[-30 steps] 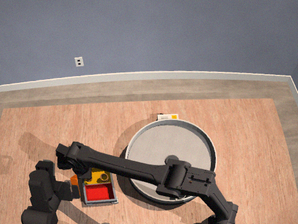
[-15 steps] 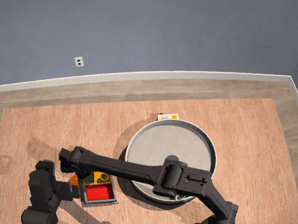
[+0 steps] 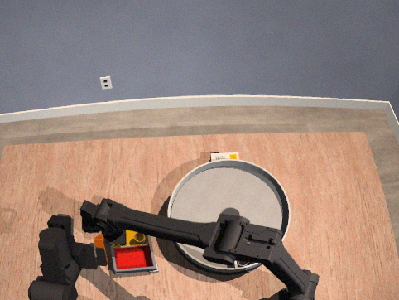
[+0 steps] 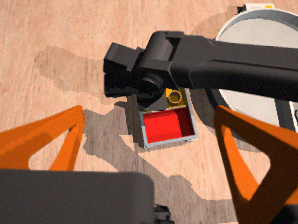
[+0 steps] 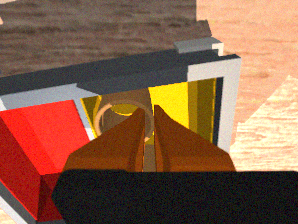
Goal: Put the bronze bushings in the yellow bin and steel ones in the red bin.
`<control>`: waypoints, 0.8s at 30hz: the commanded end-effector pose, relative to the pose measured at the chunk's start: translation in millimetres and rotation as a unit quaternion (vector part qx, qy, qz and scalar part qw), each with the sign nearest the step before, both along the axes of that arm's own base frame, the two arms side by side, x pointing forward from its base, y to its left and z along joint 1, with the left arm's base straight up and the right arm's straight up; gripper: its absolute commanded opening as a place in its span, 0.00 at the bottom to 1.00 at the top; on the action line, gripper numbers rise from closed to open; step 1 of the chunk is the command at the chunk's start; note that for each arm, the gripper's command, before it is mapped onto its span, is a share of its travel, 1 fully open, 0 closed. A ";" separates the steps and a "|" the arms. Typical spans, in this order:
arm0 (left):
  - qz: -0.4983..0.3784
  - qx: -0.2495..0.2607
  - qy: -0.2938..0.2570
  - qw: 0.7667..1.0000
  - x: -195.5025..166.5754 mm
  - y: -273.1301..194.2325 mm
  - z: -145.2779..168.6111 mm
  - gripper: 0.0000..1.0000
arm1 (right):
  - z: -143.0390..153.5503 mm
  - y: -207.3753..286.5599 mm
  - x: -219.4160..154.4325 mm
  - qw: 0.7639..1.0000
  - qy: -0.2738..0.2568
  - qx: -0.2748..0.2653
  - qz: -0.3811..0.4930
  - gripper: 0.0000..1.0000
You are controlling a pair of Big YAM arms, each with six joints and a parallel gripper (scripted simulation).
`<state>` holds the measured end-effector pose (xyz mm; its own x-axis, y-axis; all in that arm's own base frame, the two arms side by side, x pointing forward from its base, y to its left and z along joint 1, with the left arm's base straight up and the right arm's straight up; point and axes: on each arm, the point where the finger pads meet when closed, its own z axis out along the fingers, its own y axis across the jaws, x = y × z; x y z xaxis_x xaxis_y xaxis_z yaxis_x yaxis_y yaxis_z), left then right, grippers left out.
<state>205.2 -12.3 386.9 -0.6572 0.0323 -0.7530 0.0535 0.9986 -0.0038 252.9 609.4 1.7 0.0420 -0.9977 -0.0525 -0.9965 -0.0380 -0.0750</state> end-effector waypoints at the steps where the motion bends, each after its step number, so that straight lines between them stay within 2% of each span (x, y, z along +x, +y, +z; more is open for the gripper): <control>1: -0.002 0.001 -0.021 1.000 -0.3 0.7 21.5 1.00 | 11.8 8.4 4.1 1.000 -0.008 0.021 -0.007 0.00; 17: -0.002 0.001 -0.021 1.000 -0.3 0.7 21.5 1.00 | 11.1 7.1 2.6 1.000 -0.006 0.016 -0.001 0.00; 18: -0.002 0.001 -0.021 1.000 -0.3 0.7 21.5 1.00 | 11.1 7.1 2.6 1.000 -0.006 0.016 -0.001 0.11; 19: -0.002 0.001 -0.021 1.000 -0.3 0.7 21.5 1.00 | 11.1 7.1 2.6 1.000 -0.006 0.016 -0.001 0.18; 21: -0.002 0.001 -0.021 1.000 -0.3 0.7 21.5 1.00 | 41.1 20.7 3.1 0.999 -0.015 0.041 -0.001 0.18; 24: -0.002 0.001 -0.021 1.000 -0.3 0.7 21.5 1.00 | 47.2 23.5 -1.6 0.999 -0.015 0.043 -0.001 0.18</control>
